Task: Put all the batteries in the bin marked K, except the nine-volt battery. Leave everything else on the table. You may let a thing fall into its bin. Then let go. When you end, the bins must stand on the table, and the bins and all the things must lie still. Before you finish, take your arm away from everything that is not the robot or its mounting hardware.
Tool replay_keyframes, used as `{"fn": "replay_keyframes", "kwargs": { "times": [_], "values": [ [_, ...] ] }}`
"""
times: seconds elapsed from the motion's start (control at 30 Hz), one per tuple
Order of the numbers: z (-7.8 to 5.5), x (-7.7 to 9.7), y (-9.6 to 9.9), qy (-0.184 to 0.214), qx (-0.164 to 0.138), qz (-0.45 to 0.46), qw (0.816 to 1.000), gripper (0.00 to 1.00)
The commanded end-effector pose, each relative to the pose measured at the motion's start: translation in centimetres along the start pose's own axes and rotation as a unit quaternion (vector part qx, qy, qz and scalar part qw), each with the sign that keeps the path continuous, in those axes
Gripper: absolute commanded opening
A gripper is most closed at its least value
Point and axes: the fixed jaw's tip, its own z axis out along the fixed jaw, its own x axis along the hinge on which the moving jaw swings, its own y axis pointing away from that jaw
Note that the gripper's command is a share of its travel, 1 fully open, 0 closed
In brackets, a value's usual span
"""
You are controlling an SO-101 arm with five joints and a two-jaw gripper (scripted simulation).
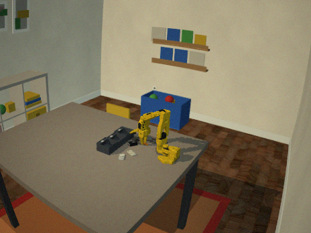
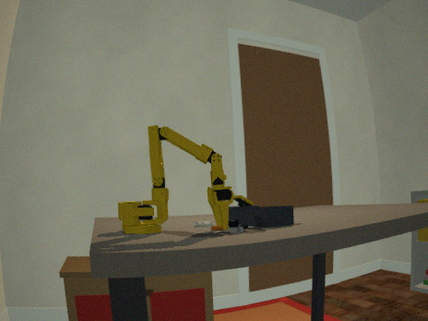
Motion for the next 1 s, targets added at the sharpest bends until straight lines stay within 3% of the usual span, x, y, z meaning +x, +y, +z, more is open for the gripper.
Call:
{"fn": "replay_keyframes", "kwargs": {
  "times": [0.0,0.37,0.97],
  "values": [
    [0.05,0.00,0.04,-0.001,-0.002,-0.003,1.000,0.11],
    [0.05,0.00,0.04,-0.001,-0.002,-0.003,1.000,0.00],
    [0.05,0.00,0.04,-0.001,-0.002,-0.003,1.000,0.00]
  ]
}}
